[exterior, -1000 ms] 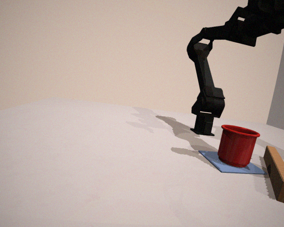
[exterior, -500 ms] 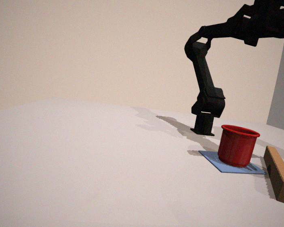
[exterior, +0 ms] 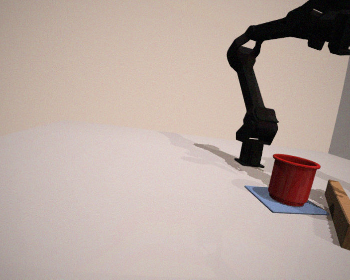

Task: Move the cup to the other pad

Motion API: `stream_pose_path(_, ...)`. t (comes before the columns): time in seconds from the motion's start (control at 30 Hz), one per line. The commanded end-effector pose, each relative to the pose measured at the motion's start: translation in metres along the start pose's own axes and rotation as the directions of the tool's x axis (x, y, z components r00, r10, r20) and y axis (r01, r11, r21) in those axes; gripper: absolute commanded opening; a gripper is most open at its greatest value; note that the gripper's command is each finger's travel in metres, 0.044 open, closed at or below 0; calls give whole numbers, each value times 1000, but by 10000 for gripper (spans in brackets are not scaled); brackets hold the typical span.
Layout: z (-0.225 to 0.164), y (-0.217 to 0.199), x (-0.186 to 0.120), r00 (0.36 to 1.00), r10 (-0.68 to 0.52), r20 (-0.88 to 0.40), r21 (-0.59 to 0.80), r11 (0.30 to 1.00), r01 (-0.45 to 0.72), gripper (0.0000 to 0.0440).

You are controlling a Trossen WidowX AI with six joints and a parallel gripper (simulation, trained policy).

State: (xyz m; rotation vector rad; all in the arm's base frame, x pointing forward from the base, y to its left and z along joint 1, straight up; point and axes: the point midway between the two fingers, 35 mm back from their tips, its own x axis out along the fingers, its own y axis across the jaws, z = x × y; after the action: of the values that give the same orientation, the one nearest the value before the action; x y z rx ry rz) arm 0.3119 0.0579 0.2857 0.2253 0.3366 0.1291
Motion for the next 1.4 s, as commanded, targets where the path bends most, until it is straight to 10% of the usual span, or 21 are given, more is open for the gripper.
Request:
stream_pose_path(0.0, -6, 5, 2, 998, 2, -70, 39, 999, 0, 86)
stream_pose_path(1.37, -68, 5, 0, 745, -154, -649, 51, 968, 245, 108)
